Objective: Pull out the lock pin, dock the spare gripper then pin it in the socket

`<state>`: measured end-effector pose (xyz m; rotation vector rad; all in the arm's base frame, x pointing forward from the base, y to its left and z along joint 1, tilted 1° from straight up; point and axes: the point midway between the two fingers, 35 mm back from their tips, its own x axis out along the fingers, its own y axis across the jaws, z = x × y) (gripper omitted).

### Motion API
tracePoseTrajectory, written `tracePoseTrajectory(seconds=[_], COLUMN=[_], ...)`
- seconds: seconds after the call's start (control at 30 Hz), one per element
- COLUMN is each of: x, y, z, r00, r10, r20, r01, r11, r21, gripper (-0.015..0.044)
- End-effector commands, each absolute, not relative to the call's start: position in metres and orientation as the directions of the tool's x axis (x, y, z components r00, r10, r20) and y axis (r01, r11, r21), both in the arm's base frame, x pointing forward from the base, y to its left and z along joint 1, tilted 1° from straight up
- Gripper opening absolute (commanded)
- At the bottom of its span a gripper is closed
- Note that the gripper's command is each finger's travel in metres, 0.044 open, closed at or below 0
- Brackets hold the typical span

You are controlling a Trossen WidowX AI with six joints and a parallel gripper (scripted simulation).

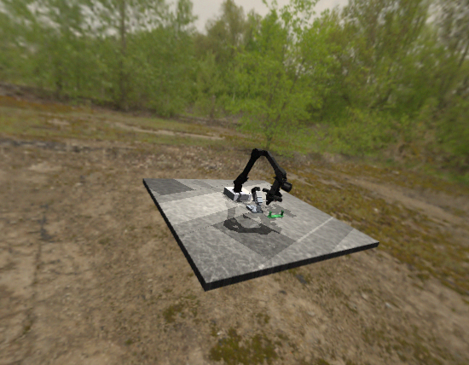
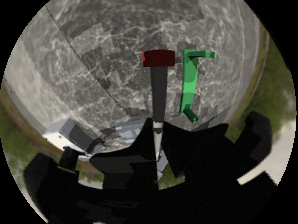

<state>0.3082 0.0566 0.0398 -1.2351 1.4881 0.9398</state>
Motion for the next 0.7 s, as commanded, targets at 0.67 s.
tracePoseTrajectory(seconds=[0.67], x=[0.304], y=[0.04], z=[0.04], r00=[-0.04], r10=[-0.246], r20=[-0.968], r01=[-0.982], r11=[0.189], r21=[-0.007], gripper=[0.0])
